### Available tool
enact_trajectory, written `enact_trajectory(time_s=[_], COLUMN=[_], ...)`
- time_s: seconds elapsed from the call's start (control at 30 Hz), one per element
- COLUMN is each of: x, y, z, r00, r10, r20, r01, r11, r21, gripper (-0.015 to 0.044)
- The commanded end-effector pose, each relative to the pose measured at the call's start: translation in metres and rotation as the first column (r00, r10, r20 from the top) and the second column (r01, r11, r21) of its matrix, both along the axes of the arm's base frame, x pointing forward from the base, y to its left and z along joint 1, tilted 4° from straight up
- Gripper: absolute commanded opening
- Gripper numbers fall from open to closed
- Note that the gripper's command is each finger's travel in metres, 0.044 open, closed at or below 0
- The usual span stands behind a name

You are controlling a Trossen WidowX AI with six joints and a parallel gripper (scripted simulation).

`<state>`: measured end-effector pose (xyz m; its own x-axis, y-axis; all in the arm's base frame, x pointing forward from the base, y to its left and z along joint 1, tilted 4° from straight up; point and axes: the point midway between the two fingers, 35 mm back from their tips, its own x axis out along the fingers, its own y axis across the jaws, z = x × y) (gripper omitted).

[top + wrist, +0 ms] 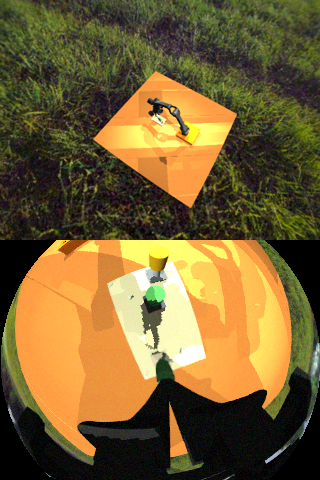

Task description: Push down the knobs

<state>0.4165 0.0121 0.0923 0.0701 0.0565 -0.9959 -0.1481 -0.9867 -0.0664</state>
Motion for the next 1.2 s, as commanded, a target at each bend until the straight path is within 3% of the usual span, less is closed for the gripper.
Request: enact_trajectory(time_s=[0.0,1.17], x=[0.0001,0.0002], y=[0.0008,0.0009], z=[-0.0029,-0.0054], r00=[1.0,1.0], r10=[-0.001,-0.001], r20=[-0.006,-0.006], r01=[0.001,0.001], r11=[1.0,1.0], r21=[0.004,0.004], gripper=[0.0,0.0])
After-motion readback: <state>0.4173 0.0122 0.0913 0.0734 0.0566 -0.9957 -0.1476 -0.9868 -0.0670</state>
